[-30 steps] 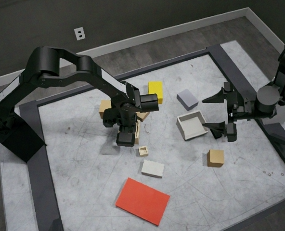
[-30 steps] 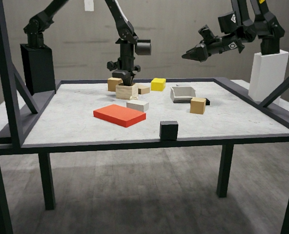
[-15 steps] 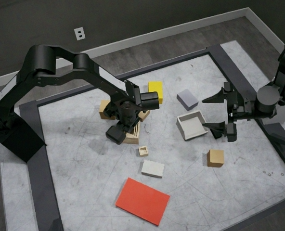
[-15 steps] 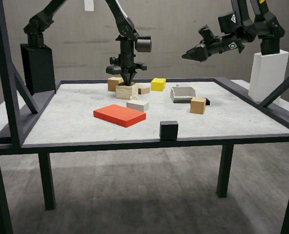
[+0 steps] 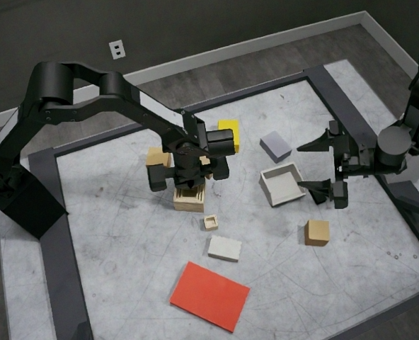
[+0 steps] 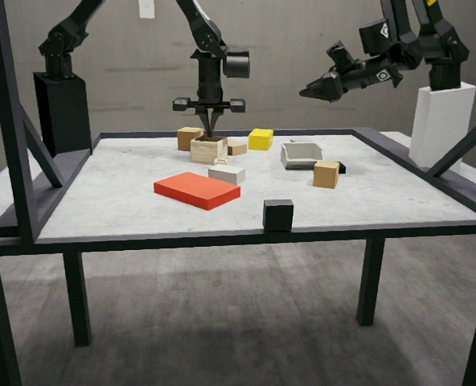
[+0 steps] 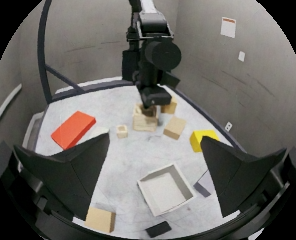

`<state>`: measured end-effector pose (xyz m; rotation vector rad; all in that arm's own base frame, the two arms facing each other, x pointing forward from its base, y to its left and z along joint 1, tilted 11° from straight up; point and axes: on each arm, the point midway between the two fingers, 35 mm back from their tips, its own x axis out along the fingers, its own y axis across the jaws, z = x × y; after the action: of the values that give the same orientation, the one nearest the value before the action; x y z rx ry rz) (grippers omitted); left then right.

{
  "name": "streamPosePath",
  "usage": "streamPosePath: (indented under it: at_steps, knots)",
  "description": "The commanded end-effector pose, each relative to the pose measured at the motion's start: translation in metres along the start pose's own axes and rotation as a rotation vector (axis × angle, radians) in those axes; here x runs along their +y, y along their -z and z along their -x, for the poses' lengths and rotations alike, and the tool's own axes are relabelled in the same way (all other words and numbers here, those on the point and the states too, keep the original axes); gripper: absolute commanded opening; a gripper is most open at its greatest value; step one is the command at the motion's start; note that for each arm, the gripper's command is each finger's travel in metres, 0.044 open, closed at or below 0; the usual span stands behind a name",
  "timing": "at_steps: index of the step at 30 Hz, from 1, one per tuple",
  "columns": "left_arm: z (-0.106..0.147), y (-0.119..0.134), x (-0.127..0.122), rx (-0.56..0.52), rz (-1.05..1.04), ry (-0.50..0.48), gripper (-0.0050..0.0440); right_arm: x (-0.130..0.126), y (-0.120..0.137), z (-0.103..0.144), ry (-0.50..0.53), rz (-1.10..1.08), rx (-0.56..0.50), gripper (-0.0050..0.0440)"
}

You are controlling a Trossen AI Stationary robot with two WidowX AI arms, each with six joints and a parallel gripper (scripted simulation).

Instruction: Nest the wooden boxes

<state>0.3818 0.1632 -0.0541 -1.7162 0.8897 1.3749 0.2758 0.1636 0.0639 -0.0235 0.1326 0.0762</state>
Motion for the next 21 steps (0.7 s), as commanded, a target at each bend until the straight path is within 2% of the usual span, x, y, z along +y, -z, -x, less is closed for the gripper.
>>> streamPosePath:
  at_steps: [1,4,6,8,21]
  knots:
    - [0.025,0.001,-0.015,0.002,-0.216,0.054,-0.0050,0.001,-0.004,0.000,-0.002,-0.009,-0.012,0.0400]
    - [0.030,0.001,-0.015,-0.002,-0.379,0.054,-0.0050,0.001,-0.004,0.000,-0.002,-0.009,-0.012,0.0400]
    - [0.030,0.001,-0.015,-0.002,-0.379,0.054,-0.0050,0.001,-0.004,0.000,-0.002,-0.009,-0.012,0.0400]
    - [0.034,0.001,-0.014,-0.007,-0.549,0.054,-0.0050,0.001,-0.004,0.000,-0.002,-0.009,-0.012,0.0400]
    - [0.053,0.001,-0.013,-0.028,-1.256,0.051,-0.0050,0.001,-0.004,0.000,-0.002,-0.009,-0.012,0.0400]
